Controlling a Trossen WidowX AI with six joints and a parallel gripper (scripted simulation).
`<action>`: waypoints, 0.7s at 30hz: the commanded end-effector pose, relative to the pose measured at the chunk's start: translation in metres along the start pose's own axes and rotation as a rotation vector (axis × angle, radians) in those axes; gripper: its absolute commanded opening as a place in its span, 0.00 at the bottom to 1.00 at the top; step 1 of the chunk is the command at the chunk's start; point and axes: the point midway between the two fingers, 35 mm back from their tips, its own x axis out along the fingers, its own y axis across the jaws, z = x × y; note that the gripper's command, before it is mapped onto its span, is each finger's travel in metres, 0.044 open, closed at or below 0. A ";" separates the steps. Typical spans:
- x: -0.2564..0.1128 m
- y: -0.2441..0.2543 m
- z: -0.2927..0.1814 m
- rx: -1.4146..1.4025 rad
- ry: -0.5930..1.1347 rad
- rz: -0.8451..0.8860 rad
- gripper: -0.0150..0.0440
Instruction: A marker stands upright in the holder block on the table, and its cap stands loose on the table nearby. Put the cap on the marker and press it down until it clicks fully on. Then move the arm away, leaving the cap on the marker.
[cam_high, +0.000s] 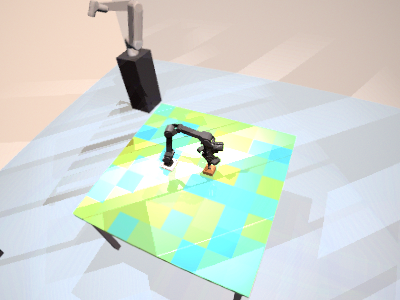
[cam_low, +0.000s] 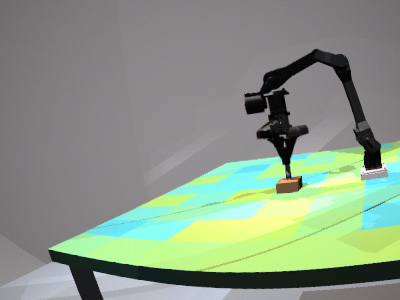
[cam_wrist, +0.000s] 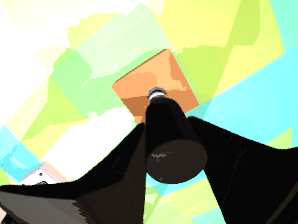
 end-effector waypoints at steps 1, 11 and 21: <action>0.009 0.000 -0.001 0.003 0.003 0.000 0.25; 0.025 0.001 -0.001 0.003 0.003 0.000 0.25; 0.031 0.001 -0.001 0.003 0.003 0.000 0.25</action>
